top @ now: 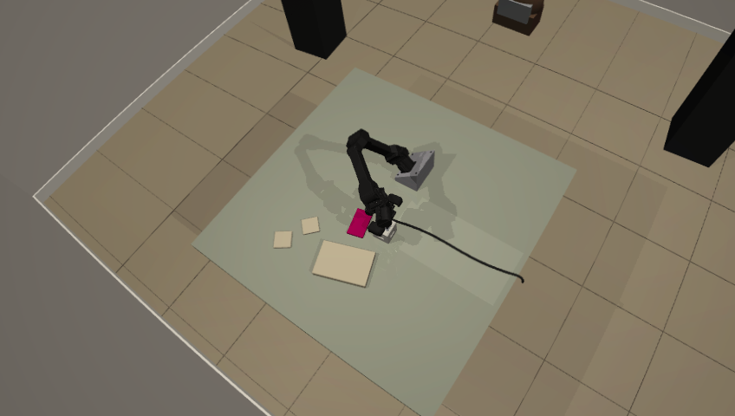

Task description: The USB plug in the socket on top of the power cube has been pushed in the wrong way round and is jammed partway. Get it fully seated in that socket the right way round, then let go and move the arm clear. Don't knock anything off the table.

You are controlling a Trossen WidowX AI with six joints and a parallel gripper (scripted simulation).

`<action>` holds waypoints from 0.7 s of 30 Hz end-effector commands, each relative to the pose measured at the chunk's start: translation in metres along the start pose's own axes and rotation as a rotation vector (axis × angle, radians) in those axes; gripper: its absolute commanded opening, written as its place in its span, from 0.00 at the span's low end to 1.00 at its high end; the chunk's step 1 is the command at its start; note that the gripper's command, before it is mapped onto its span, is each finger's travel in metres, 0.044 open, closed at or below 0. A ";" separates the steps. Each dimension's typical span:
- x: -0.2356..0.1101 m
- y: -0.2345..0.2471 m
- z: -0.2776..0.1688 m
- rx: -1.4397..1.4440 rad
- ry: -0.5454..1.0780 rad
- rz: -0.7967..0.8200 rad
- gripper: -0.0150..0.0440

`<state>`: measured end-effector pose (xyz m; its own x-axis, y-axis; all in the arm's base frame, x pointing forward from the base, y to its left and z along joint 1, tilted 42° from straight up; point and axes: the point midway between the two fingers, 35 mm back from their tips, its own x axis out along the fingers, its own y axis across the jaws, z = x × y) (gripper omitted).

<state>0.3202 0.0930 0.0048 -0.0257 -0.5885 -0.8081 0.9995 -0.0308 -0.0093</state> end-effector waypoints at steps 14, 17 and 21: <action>0.003 0.000 0.001 -0.002 -0.002 -0.001 0.25; 0.004 0.000 0.001 -0.002 -0.002 -0.001 0.25; 0.004 0.000 0.001 -0.002 -0.003 -0.001 0.25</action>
<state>0.3208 0.0927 0.0037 -0.0210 -0.5878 -0.8087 0.9996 -0.0276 -0.0059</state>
